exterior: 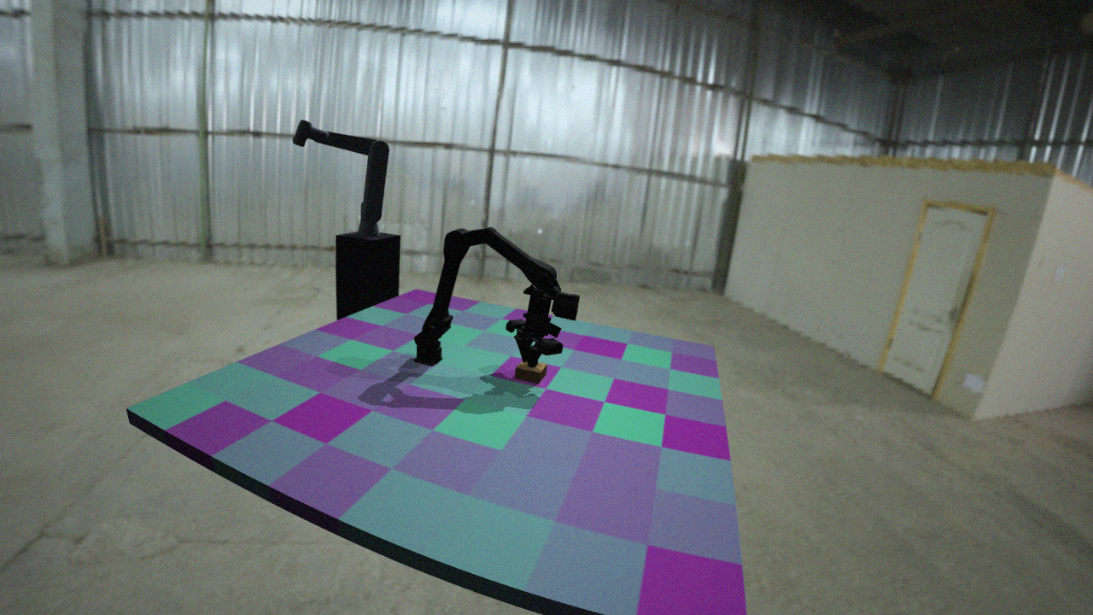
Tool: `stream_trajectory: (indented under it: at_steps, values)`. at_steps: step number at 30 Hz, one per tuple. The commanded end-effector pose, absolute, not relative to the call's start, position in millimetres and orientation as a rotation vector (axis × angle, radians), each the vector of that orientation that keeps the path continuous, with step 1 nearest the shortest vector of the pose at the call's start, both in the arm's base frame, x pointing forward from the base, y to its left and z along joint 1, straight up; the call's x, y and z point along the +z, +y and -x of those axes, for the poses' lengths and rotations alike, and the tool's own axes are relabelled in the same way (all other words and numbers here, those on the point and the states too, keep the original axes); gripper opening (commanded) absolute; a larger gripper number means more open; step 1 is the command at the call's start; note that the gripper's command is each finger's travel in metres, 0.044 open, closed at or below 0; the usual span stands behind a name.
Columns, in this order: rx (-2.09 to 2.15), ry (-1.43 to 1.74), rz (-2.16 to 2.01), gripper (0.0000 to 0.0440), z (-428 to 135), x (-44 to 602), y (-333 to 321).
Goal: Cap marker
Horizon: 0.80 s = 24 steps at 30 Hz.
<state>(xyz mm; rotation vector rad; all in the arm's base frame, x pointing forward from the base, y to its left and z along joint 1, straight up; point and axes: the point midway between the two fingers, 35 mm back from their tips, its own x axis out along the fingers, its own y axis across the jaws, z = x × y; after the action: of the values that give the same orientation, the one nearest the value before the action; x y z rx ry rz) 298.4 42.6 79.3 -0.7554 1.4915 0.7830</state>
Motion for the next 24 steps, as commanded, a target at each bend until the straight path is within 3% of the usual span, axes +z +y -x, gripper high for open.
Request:
stream_trajectory:
  at_steps: [1, 4, 14, 24]
  values:
    - [0.775, 1.516, 0.767, 0.0142, -296, 71, 33]
    - [0.793, 1.52, 0.765, 0.0181, -290, 74, 34]
    - [0.81, 1.471, 0.791, 0.0432, -284, 84, 38]
    - [0.79, 1.368, 0.82, 0.044, -293, 117, 42]
